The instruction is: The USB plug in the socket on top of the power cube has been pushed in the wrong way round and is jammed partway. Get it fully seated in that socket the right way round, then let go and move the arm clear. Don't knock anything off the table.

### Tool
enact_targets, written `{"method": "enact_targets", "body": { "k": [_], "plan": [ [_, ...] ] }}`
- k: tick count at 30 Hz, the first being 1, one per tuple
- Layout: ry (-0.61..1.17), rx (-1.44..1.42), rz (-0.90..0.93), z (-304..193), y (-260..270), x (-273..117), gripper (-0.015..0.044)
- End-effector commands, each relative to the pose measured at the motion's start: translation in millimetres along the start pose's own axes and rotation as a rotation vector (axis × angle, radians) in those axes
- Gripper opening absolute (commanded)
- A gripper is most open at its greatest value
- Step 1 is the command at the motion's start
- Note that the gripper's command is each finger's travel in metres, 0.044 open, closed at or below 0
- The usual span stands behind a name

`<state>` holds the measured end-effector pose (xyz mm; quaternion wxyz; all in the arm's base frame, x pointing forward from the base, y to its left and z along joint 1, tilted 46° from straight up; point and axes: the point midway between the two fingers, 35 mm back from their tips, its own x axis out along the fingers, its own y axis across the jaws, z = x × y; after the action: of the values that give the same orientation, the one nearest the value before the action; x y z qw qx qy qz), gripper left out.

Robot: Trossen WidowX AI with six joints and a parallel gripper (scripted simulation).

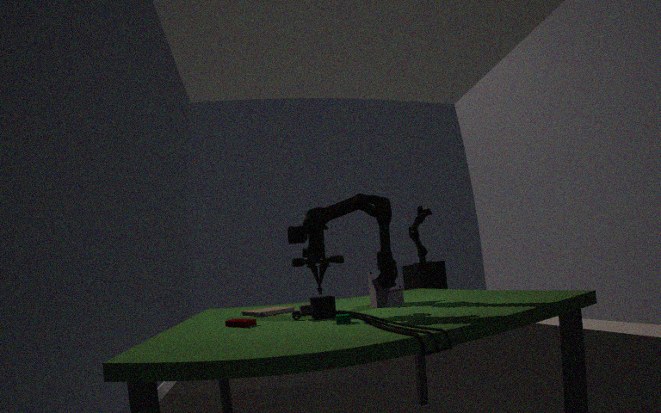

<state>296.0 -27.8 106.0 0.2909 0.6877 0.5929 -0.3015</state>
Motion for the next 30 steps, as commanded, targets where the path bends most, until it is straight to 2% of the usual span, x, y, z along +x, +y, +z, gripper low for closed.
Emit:
{"method": "enact_targets", "body": {
  "k": [1, 30],
  "plan": [
    [-0.006, 0.002, -0.003, 0.4, -0.7, 1.4, 0.0],
    [-0.017, 0.002, -0.003, 0.7, -0.7, 5.0, 0.0]
  ]
}}
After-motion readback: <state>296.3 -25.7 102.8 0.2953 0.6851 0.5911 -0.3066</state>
